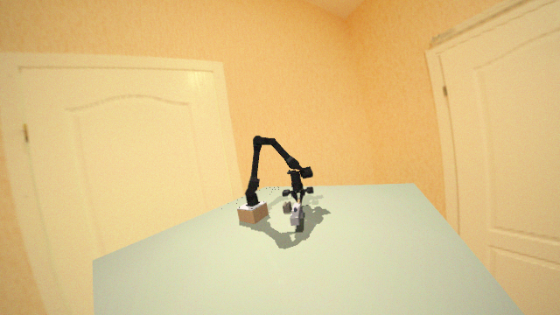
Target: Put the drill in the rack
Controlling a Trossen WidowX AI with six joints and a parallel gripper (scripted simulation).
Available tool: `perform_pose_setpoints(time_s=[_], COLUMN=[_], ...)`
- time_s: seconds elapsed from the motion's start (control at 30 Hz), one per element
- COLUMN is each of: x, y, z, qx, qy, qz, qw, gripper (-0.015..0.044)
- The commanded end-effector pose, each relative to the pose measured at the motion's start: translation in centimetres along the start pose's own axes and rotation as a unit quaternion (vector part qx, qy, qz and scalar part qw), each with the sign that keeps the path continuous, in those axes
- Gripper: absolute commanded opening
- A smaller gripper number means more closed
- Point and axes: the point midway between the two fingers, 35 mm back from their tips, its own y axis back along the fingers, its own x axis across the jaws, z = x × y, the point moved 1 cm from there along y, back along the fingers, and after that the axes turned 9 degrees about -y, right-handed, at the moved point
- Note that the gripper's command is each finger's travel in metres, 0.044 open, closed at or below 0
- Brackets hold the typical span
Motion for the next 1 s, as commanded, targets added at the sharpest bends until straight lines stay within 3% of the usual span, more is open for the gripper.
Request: perform_pose_setpoints(time_s=[0.0,0.97], x=[0.0,0.3], y=[0.1,1.4], z=[0.8,0.7], qx=[-0.001,-0.001], qy=[0.000,0.000], qz=[-0.001,-0.001], qw=[1.000,1.000], gripper=[0.0000,0.0000])
